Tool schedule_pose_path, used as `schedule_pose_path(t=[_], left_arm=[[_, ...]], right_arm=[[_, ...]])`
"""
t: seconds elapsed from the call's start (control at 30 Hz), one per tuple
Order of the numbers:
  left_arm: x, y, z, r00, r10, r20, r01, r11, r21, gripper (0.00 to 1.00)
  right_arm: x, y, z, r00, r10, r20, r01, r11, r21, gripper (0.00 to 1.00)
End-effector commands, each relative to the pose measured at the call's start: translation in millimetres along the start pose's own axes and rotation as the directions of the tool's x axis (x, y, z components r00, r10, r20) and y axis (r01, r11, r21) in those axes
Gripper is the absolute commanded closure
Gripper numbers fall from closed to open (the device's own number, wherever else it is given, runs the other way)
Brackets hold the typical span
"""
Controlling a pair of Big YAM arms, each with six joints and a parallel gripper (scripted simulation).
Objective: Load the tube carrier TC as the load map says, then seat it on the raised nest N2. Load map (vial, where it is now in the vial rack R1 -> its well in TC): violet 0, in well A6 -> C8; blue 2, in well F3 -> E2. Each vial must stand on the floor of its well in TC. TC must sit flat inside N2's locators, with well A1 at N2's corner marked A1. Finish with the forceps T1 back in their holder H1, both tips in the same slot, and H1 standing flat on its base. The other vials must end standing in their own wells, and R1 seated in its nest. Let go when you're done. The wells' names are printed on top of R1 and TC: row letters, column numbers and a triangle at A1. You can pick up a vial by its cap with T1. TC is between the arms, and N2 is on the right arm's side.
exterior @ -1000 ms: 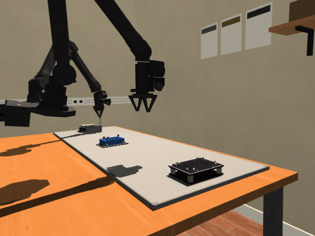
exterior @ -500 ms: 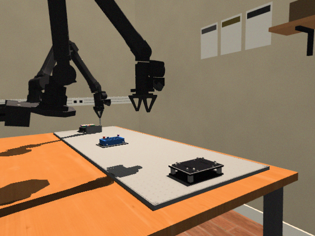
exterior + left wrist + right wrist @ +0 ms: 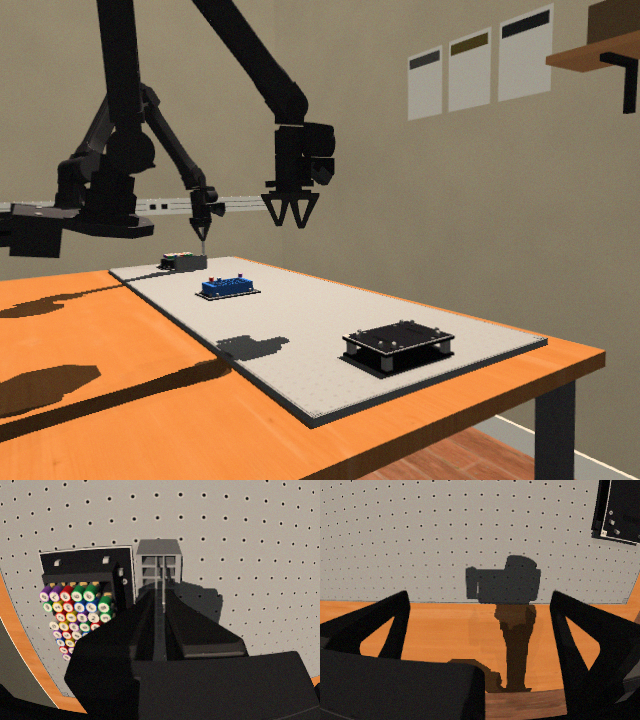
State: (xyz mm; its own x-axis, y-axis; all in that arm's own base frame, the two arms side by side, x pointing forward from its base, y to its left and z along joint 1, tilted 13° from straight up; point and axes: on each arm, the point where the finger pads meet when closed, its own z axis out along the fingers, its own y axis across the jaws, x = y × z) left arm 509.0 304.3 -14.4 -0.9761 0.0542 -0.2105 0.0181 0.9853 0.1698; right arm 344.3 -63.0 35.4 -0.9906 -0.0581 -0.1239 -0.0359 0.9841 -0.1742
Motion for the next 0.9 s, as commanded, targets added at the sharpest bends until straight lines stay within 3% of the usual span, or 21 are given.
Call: schedule_pose_path(t=[0.0, 0.87], left_arm=[[-19.2, 17.7, -0.5, 0.999, 0.0, 0.041, 0.001, 1.0, -0.025, 0.93], [-19.2, 17.7, 6.2, 0.999, 0.001, 0.04, 0.0, 1.0, -0.024, 0.93]], right_arm=[[-33.2, -10.1, -19.1, 0.997, 0.031, 0.078, -0.032, 0.999, 0.014, 0.0], [-33.2, -10.1, -19.1, 0.997, 0.031, 0.078, -0.032, 0.999, 0.014, 0.0]])
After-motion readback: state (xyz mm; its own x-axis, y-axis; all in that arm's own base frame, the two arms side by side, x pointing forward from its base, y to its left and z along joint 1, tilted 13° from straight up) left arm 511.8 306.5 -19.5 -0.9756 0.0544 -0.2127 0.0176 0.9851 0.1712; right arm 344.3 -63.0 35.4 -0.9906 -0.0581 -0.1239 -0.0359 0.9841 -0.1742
